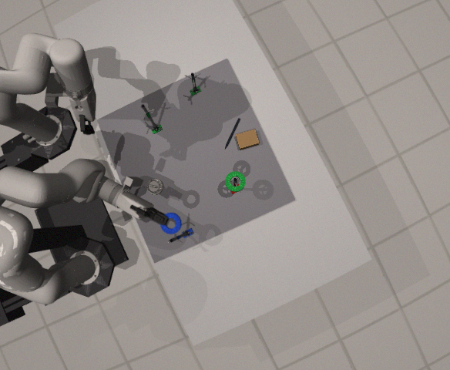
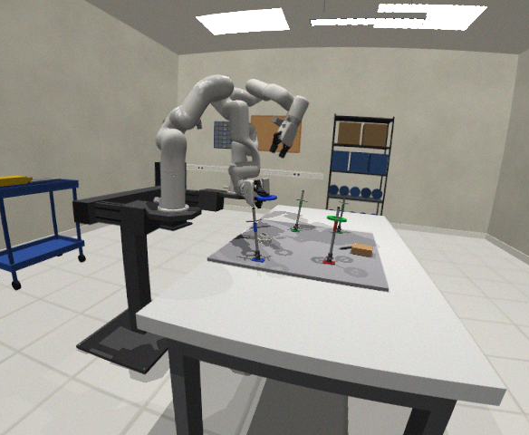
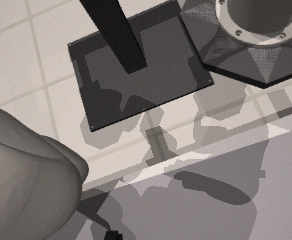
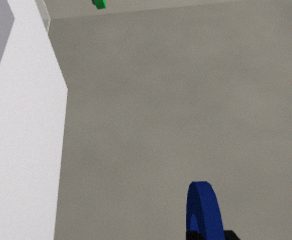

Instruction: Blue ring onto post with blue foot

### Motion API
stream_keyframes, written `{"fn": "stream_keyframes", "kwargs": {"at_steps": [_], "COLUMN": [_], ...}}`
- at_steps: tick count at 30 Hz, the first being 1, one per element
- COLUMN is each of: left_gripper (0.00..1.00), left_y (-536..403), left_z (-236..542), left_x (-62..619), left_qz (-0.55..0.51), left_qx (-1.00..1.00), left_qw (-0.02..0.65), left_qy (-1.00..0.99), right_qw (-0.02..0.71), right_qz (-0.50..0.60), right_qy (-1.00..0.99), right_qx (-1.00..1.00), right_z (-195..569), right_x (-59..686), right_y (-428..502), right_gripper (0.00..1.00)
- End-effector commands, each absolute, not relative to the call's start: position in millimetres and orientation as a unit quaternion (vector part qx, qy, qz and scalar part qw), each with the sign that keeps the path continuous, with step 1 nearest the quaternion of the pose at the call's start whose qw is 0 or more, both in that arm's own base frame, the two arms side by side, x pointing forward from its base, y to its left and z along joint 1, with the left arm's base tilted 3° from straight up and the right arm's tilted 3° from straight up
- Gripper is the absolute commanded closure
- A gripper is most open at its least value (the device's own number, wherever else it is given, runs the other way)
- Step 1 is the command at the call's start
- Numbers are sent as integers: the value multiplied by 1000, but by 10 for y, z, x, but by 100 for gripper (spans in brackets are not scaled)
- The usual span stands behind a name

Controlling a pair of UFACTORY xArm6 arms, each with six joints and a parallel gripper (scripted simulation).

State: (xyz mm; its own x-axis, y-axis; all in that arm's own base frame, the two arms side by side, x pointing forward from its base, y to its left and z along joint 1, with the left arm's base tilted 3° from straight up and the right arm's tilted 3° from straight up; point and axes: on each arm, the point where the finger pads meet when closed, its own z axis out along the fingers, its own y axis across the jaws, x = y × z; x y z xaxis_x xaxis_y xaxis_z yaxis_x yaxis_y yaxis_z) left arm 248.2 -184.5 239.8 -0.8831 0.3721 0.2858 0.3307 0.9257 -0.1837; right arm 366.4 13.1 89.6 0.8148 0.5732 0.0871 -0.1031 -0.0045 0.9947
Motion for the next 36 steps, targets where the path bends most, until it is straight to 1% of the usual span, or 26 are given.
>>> {"fn": "stream_keyframes", "kwargs": {"at_steps": [1,10,36], "left_gripper": [0,0,0], "left_y": [-1849,-1849,-1849], "left_z": [2406,2406,2406], "left_x": [2487,2487,2487], "left_qz": [65,65,65], "left_qx": [-182,-182,-182], "left_qw": [158,158,158], "left_qy": [-968,-968,-968], "right_qw": [699,715,712], "right_qz": [233,217,220], "right_qy": [142,109,117], "right_qx": [662,656,656], "right_z": [969,1043,891], "right_x": [3464,3245,3318], "right_y": [-145,-396,-342], "right_gripper": [100,100,100]}}
